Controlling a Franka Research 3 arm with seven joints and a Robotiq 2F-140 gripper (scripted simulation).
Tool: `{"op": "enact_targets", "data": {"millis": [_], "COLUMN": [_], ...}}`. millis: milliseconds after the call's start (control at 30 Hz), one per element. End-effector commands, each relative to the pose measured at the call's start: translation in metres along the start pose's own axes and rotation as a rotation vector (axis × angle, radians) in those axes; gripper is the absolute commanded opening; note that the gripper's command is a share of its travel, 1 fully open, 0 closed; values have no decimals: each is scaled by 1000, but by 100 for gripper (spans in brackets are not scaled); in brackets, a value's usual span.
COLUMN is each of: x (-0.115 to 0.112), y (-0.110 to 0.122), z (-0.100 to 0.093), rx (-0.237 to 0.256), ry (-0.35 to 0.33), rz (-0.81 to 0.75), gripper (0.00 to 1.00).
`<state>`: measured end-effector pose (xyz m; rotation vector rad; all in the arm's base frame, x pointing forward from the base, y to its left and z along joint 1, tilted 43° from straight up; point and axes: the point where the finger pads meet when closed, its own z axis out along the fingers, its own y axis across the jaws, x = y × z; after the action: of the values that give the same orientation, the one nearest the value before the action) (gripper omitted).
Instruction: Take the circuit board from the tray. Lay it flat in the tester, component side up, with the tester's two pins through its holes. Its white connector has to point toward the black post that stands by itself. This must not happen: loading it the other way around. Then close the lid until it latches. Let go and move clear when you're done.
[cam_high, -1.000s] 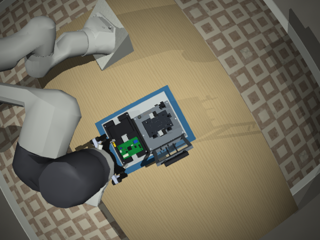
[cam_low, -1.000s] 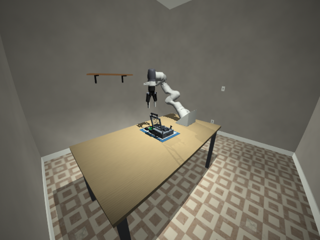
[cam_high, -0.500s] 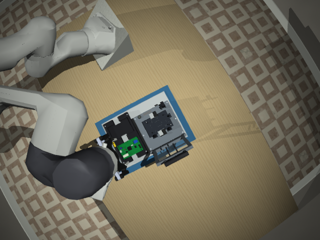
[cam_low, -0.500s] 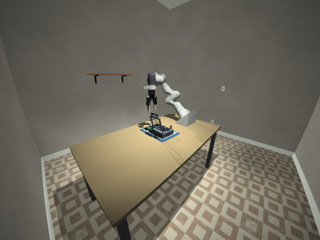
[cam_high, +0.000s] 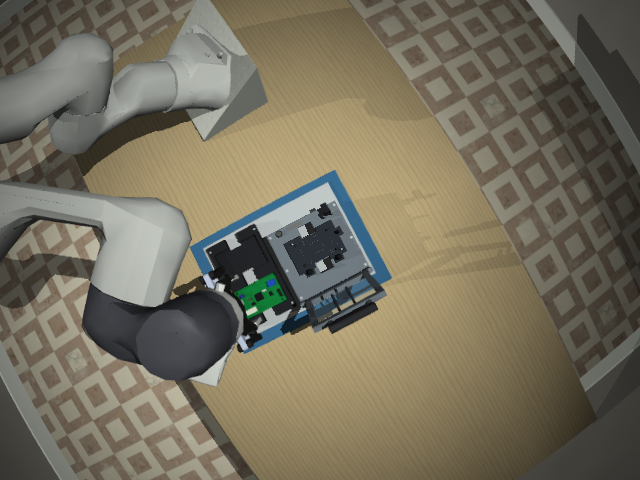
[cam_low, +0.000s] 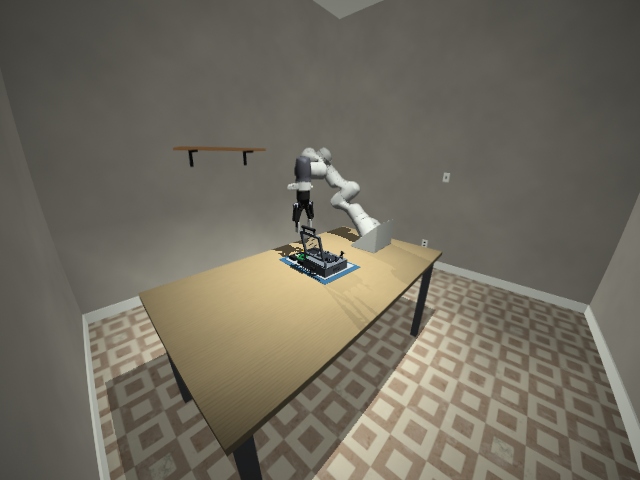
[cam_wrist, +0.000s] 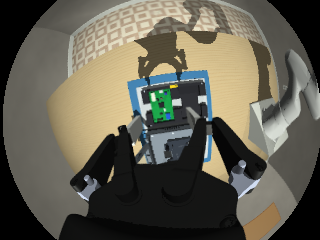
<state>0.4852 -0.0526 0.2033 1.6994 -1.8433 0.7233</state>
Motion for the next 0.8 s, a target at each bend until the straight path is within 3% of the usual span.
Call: {"op": "enact_targets", "data": {"millis": [0, 533, 767], "x": [-4, -5, -5], "y": [-8, -10, -10], "z": [19, 86, 102], "rx": [22, 22, 22], "ry": [-12, -12, -12], "rz": [13, 13, 13], "gripper": [58, 58, 58]}}
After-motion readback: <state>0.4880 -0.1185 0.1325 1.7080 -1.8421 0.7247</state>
